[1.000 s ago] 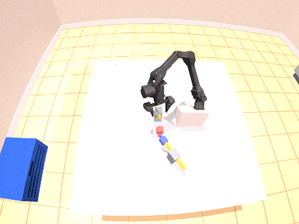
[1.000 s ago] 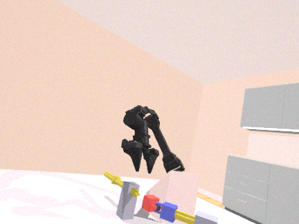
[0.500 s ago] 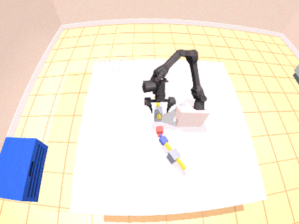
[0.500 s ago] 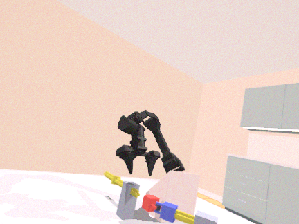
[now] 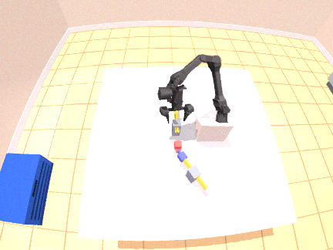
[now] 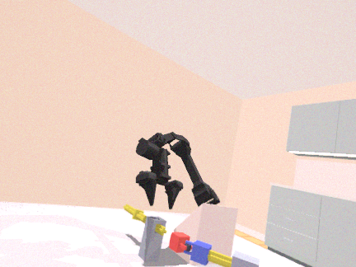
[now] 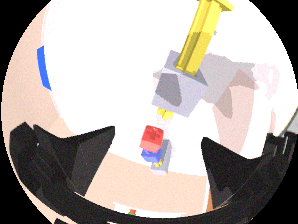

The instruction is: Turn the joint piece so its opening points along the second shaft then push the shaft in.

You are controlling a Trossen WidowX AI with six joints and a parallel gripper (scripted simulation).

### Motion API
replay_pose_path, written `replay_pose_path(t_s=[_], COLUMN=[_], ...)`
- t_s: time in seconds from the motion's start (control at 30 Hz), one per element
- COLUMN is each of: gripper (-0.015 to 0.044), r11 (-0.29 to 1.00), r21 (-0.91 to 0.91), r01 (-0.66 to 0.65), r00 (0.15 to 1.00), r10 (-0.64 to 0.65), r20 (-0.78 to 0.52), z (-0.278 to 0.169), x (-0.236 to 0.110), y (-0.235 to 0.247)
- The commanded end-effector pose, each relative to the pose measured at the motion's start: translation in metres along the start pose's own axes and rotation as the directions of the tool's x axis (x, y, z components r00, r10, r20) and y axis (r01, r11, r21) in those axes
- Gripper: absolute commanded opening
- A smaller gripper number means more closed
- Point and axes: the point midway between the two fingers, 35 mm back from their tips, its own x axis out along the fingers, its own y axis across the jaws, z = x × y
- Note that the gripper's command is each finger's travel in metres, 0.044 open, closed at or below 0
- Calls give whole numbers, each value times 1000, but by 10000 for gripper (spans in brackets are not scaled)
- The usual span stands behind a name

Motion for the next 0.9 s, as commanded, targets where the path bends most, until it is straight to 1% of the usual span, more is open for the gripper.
replay_pose_path(t_s=[0.0, 0.2, 0.43, 0.63, 0.87], gripper=[440, 440, 440, 440, 440], r11=[994, 956, 869, 760, 595], r21=[-110, -293, -487, -628, -757], r01=[-12, 19, 87, 166, 270], r00=[999, 995, 984, 971, 951], r10=[16, 12, 0, -15, -40], r20=[40, 103, 176, 238, 308], z=[17, 42, 71, 96, 124], x=[-11, -22, -36, -48, -63], y=[2, 1, -4, -10, -19])
